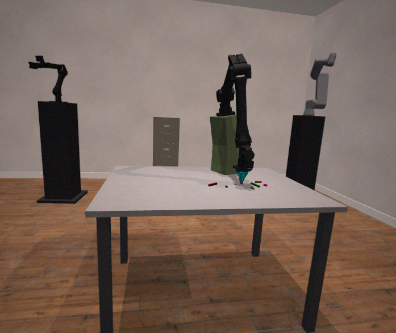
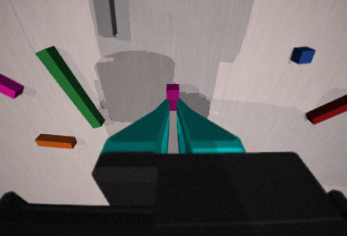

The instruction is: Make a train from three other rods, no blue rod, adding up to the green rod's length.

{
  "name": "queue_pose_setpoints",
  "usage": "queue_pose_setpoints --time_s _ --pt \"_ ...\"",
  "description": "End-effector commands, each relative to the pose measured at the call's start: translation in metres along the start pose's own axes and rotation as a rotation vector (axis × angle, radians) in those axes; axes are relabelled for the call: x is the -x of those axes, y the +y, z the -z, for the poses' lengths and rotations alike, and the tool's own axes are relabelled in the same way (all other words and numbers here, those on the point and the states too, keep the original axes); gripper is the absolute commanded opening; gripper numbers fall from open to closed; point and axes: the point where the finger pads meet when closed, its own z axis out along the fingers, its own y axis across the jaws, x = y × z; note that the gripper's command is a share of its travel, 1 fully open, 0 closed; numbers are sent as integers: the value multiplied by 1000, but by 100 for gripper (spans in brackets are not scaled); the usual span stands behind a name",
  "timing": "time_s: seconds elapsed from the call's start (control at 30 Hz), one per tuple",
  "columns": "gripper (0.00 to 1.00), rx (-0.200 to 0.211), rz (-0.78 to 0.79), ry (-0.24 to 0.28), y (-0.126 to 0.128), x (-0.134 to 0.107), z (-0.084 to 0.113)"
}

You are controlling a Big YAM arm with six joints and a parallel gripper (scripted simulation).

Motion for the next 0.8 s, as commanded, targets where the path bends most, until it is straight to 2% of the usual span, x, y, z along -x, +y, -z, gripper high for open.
queue_pose_setpoints --time_s 0.0,0.77 --pt "5 1 -5 3 -4 -6 -6" --pt "5 2 -20 9 0 -11 -5"
